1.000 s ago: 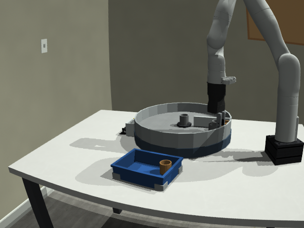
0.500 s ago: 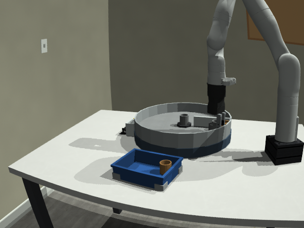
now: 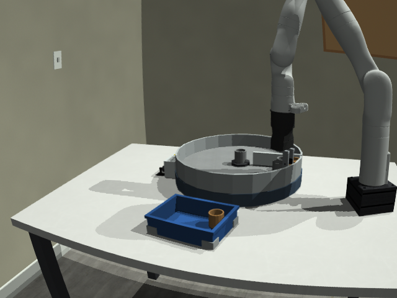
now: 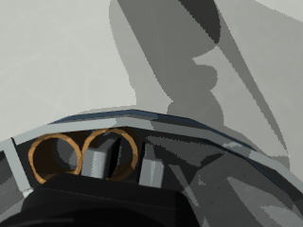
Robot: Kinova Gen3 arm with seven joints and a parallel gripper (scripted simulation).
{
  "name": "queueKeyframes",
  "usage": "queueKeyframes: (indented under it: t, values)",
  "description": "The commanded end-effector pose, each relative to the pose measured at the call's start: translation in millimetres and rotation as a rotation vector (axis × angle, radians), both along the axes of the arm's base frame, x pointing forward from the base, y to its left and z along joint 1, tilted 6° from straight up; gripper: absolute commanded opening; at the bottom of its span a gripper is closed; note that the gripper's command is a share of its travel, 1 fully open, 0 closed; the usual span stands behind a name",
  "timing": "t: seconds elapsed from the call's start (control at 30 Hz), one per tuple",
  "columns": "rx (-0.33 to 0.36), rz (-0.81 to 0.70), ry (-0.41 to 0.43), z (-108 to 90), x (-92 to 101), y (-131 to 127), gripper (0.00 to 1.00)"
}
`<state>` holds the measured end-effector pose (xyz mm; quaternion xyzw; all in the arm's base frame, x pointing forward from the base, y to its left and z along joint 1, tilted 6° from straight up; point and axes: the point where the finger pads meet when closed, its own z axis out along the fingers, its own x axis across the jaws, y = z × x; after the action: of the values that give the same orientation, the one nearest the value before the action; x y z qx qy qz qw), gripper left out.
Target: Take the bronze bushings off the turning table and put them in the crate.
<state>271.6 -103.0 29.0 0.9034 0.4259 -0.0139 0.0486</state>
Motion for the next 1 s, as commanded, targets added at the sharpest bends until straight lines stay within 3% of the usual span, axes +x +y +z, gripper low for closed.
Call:
queueKeyframes:
  t: [0.0, 0.2, 0.23, 0.97]
  values:
    - [0.0, 0.0, 0.0, -0.1, 0.0, 0.1, 0.45]
    - [0.0, 0.0, 0.0, -0.1, 0.0, 0.1, 0.45]
    - [0.0, 0.0, 0.0, -0.1, 0.0, 0.1, 0.0]
    - [0.002, 0.005, -0.004, 0.0, 2.1, 2.2, 0.0]
